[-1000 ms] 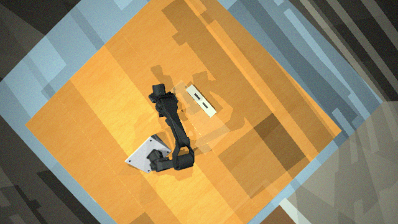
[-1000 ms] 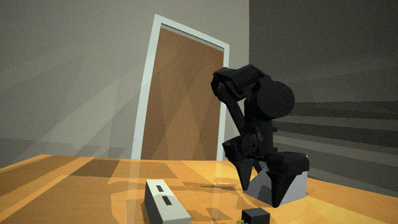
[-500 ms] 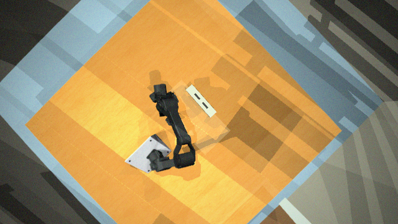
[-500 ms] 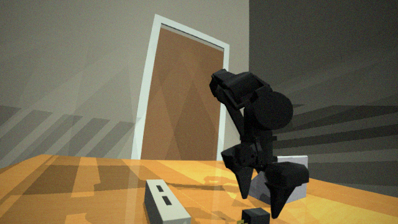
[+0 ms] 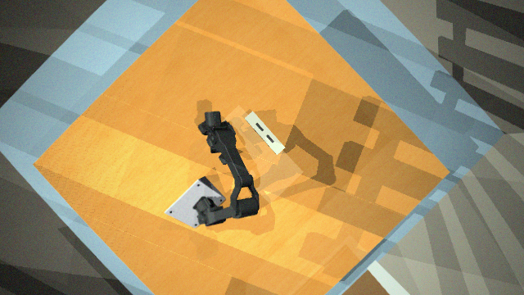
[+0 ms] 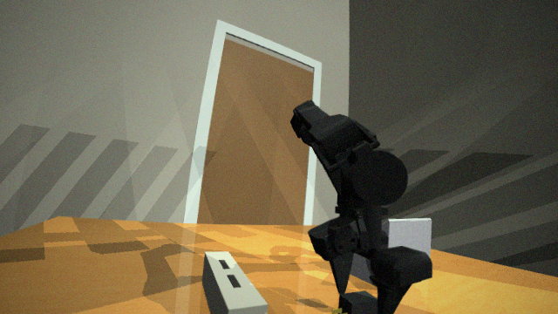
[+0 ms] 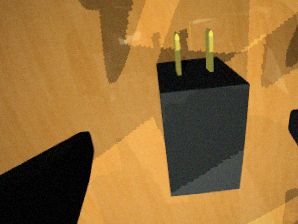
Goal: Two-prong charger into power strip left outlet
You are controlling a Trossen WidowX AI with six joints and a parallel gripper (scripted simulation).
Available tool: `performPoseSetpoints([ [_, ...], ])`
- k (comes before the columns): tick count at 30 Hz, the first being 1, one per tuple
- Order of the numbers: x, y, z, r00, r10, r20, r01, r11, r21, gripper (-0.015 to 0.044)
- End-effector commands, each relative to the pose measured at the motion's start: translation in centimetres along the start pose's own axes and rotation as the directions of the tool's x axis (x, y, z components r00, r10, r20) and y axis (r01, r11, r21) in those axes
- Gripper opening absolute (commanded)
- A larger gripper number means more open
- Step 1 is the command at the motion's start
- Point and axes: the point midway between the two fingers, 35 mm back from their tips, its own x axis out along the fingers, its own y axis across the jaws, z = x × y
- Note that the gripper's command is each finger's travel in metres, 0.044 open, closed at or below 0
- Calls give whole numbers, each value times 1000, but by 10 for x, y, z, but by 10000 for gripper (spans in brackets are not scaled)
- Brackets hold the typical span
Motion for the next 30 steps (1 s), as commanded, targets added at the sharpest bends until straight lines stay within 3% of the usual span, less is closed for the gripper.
performPoseSetpoints([
  [1, 8, -2, -1, 1000, -9, 3, 9, 1000, -9, 440],
  [10, 18, -3, 0, 1000, -10, 3, 10, 1000, -9, 440],
  [21, 15, -1, 0, 1000, -3, -1, 3, 1000, 0, 151],
  [28, 15, -1, 0, 1000, -3, -1, 3, 1000, 0, 105],
  [30, 13, -1, 0, 1000, -3, -1, 3, 1000, 0, 52],
])
